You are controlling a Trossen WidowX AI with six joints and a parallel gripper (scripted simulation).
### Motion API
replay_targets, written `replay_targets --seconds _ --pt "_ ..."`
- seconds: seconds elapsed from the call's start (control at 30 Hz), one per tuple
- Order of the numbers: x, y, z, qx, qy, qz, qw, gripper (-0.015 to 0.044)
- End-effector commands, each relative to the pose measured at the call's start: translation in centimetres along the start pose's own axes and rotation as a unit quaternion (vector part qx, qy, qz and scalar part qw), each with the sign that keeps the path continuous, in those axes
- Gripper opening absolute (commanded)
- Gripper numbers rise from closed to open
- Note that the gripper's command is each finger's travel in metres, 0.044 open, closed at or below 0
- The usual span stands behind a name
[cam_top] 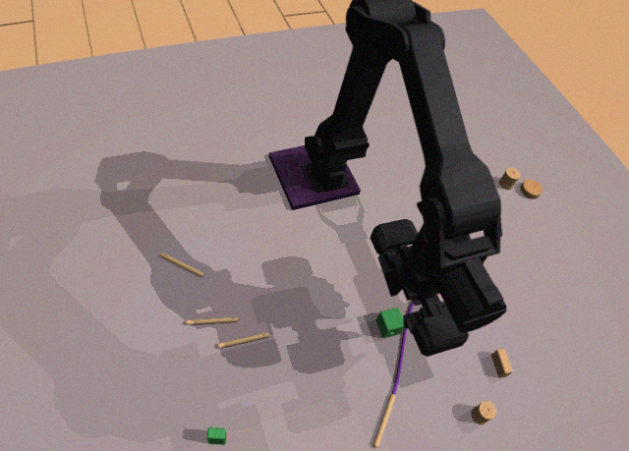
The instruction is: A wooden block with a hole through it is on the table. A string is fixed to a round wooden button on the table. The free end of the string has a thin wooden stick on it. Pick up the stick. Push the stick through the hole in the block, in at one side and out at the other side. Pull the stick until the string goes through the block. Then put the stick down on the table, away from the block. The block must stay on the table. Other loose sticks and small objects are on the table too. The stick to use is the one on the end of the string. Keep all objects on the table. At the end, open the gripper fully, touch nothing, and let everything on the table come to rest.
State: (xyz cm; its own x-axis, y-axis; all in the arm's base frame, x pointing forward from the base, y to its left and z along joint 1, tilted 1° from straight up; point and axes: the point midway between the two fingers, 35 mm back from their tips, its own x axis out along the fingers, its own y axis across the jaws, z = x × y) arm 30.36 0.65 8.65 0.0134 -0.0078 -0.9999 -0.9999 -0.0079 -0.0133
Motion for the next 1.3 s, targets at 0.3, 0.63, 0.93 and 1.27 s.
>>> replay_targets --seconds 0.3,0.63,0.93,1.27 --pt "0.0 0.0 0.0 0.0 0.0 0.0 1.0 0.0" --pt "0.0 0.0 0.0 0.0 0.0 0.0 1.0 0.0" --pt "0.0 0.0 0.0 0.0 0.0 0.0 1.0 0.0053" --pt "0.0 0.0 0.0 0.0 0.0 0.0 1.0 0.0219"
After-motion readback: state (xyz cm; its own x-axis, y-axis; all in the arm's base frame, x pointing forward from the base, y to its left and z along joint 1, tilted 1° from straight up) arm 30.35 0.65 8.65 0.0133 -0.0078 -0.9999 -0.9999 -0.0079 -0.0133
